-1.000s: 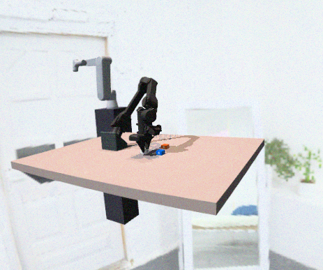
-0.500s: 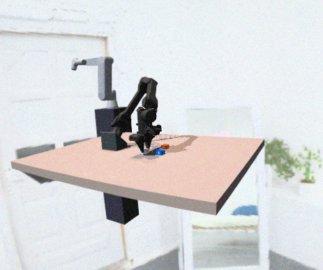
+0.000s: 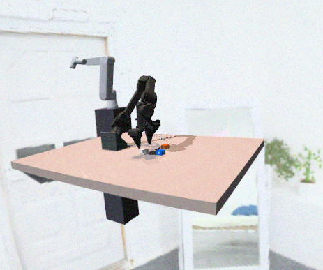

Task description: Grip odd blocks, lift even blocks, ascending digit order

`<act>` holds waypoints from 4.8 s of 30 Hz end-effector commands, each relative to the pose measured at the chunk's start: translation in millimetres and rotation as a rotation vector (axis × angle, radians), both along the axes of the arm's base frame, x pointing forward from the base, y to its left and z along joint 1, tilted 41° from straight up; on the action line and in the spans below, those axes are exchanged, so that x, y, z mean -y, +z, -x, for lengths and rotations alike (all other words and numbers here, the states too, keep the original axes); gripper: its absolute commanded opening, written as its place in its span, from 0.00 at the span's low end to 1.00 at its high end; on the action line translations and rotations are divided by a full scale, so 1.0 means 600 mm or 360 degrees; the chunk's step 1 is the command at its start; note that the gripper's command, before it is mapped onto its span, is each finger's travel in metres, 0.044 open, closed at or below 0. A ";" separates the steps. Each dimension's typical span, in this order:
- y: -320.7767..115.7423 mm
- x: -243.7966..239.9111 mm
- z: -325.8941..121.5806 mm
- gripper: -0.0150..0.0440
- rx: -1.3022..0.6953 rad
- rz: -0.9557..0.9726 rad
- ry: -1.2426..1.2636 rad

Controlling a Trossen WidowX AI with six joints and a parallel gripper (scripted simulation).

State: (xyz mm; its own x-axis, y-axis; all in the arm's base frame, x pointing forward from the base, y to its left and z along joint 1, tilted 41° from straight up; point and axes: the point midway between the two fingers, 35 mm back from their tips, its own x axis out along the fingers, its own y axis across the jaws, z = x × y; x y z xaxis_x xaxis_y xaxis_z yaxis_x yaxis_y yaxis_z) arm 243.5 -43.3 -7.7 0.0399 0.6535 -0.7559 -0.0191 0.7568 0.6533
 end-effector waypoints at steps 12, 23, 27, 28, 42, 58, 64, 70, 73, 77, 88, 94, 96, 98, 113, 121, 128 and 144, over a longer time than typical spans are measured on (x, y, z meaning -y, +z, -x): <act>0.115 0.099 0.002 0.46 0.0018 0.0018 0.0012; 0.116 0.098 -0.001 0.46 0.0018 0.0019 0.0012; 0.129 0.090 -0.072 0.46 0.0018 0.0029 0.0009; 0.134 0.085 -0.094 0.46 0.0021 0.0026 0.0010; 0.051 -0.002 -0.132 0.77 0.0029 0.0013 0.0012; 0.022 -0.029 -0.133 0.93 0.0029 0.0011 0.0012; 0.010 -0.039 -0.133 0.93 0.0029 0.0010 0.0013; -0.001 -0.049 -0.134 0.93 0.0030 0.0009 0.0012; -0.004 -0.052 -0.134 0.93 0.0030 0.0009 0.0012; -0.004 -0.052 -0.134 0.75 0.0030 0.0009 0.0012; -0.004 -0.052 -0.134 0.46 0.0030 0.0009 0.0012; -0.004 -0.052 -0.134 0.46 0.0030 0.0009 0.0012; -0.004 -0.052 -0.134 0.46 0.0030 0.0009 0.0012; -0.004 -0.052 -0.134 0.46 0.0030 0.0009 0.0012; -0.004 -0.052 -0.134 0.46 0.0030 0.0009 0.0012; 0.001 -0.047 -0.133 0.46 0.0030 0.0009 0.0012; 0.014 -0.036 -0.133 0.46 0.0030 0.0010 0.0012; 0.013 -0.037 -0.133 0.46 0.0030 0.0010 0.0012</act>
